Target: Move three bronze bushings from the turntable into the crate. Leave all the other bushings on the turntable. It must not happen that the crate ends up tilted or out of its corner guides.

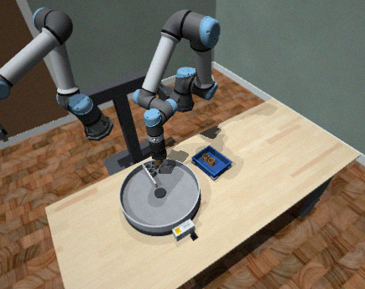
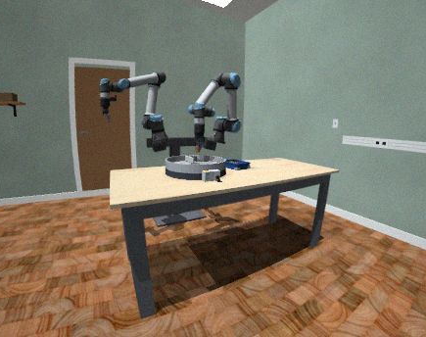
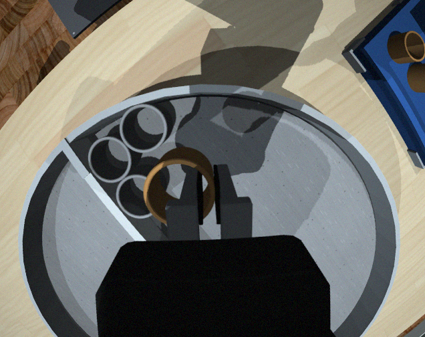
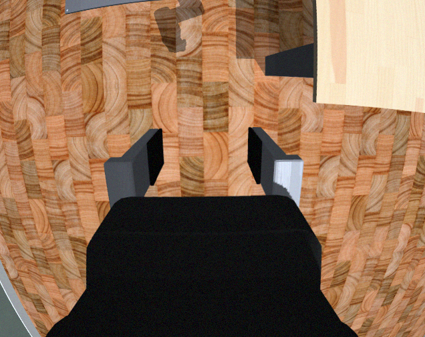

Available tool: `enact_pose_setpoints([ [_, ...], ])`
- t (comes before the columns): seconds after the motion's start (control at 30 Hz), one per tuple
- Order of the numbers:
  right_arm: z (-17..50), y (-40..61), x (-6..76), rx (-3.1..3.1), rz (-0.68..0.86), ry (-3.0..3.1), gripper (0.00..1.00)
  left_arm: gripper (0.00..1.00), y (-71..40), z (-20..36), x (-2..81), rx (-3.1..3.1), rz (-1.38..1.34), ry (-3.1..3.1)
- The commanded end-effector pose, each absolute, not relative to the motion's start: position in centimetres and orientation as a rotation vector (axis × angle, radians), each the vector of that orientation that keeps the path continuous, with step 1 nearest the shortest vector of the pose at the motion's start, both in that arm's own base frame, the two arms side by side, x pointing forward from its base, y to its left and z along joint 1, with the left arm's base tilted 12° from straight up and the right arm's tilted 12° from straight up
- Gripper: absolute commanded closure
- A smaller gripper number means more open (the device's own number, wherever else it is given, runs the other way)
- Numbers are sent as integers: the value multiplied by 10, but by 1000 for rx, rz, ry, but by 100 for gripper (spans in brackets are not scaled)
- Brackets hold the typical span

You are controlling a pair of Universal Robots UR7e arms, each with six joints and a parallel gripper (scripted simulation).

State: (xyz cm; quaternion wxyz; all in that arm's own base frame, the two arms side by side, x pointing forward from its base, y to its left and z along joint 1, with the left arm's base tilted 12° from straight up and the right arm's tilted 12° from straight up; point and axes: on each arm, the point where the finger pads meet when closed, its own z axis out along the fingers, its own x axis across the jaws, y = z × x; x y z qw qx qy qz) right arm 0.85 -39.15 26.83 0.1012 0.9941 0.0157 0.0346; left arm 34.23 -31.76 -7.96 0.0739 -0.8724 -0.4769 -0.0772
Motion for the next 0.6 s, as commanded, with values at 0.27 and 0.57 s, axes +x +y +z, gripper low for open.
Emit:
enact_pose_setpoints([
  [0.27,268,-391,8,2937,103,45,0,100,-259,-65,369,-2620,-233,-1433],
  [0.57,268,-391,8,2937,103,45,0,100,-215,-55,389,-2620,-233,-1433],
])
